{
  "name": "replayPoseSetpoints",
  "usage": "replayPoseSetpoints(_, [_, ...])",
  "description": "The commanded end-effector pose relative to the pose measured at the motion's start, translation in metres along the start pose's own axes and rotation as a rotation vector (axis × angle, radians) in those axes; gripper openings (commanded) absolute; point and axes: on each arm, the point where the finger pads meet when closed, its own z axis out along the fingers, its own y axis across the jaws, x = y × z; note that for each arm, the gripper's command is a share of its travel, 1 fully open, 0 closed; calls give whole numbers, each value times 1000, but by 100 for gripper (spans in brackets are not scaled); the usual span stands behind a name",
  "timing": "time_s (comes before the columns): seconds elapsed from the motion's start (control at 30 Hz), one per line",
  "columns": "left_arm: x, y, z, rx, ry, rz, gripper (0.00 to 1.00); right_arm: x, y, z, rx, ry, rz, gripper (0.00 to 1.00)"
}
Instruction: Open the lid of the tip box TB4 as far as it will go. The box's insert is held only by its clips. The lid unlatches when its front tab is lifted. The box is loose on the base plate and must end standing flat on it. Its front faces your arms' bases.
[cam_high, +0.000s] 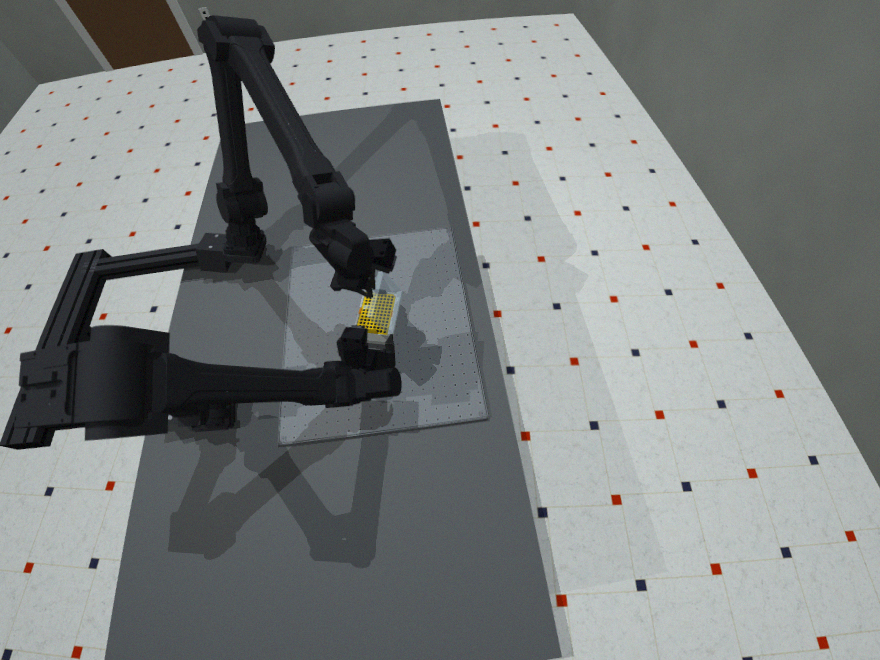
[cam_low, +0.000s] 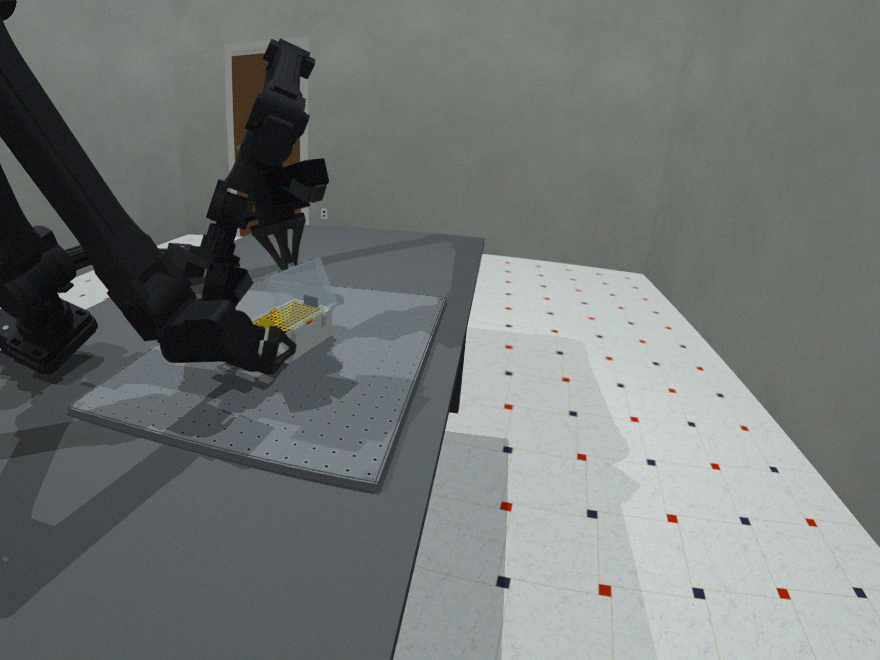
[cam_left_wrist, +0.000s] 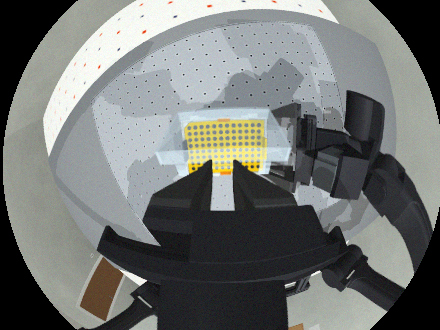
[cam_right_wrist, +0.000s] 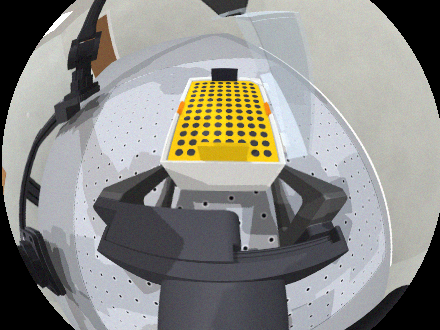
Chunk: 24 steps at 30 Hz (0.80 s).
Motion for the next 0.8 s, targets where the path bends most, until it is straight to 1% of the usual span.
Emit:
replayPoseSetpoints(0.0, [-56,6,-38,54,-110,-112,12,-2,-7,-2,19,1,-6,84])
replayPoseSetpoints(0.13, [-72,6,-47,69,-142,-136,12,-2,-7,-2,19,1,-6,84])
replayPoseSetpoints(0.17, [-72,3,-41,63,-131,-128,12,-2,-7,-2,19,1,-6,84])
replayPoseSetpoints(0.23, [-71,0,-41,58,-121,-115,12,-2,-7,-2,19,1,-6,84])
replayPoseSetpoints(0.33, [-66,-7,-17,20,-39,-48,12,-2,-7,-2,19,1,-6,84])
replayPoseSetpoints(0.4, [-66,-10,-8,2,-3,-20,12,-2,-7,-2,19,1,-6,84])
replayPoseSetpoints(0.47, [-66,-10,-8,2,-3,-20,12,-2,-7,-2,19,1,-6,84])
replayPoseSetpoints(0.5, [-63,-17,-10,7,-3,-12,12,-2,-7,-2,19,1,-6,84])
replayPoseSetpoints(0.7, [-65,-18,-10,11,-10,-20,12,-2,-7,-2,19,1,-6,84])
replayPoseSetpoints(0.77, [-65,-18,-10,11,-10,-20,35,-2,-7,-2,19,1,-6,84])
